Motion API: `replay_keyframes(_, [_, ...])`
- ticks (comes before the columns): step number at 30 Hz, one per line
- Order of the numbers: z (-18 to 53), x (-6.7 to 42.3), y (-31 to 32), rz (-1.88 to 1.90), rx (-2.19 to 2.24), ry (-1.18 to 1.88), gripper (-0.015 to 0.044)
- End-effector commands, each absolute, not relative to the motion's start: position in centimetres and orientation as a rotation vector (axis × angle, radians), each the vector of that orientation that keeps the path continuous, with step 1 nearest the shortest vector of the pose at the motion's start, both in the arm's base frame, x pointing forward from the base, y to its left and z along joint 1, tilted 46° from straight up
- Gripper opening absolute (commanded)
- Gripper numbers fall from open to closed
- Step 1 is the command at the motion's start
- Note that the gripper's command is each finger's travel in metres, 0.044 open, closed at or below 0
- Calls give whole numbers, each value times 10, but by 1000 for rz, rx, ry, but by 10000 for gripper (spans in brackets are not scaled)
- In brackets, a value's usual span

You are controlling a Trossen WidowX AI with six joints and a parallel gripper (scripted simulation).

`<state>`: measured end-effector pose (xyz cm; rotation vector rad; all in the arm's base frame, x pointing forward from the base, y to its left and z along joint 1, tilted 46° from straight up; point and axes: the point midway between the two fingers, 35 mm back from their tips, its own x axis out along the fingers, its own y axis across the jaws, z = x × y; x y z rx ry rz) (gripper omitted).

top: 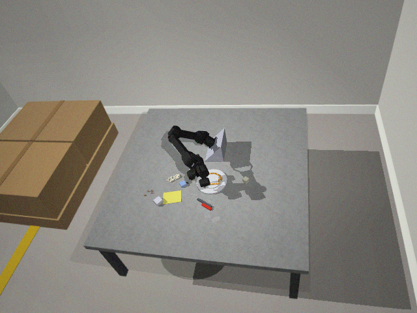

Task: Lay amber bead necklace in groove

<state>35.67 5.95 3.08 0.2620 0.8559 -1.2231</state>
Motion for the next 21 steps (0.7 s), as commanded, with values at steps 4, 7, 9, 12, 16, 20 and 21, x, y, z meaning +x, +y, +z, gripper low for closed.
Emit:
replay_keyframes(4, [33, 355, 64, -1199, 213, 899, 120])
replay_keyframes(7, [29, 355, 59, -1199, 213, 899, 120])
replay_keyframes(9, [23, 356, 53, -1199, 213, 899, 120])
replay_keyframes(12, [28, 357, 60, -1194, 222, 891, 120])
replay_keyframes(16, [26, 357, 58, -1195, 221, 891, 120])
replay_keyframes(20, [22, 358, 53, -1195, 219, 893, 120])
replay_keyframes(21, [21, 358, 52, -1196, 219, 893, 120])
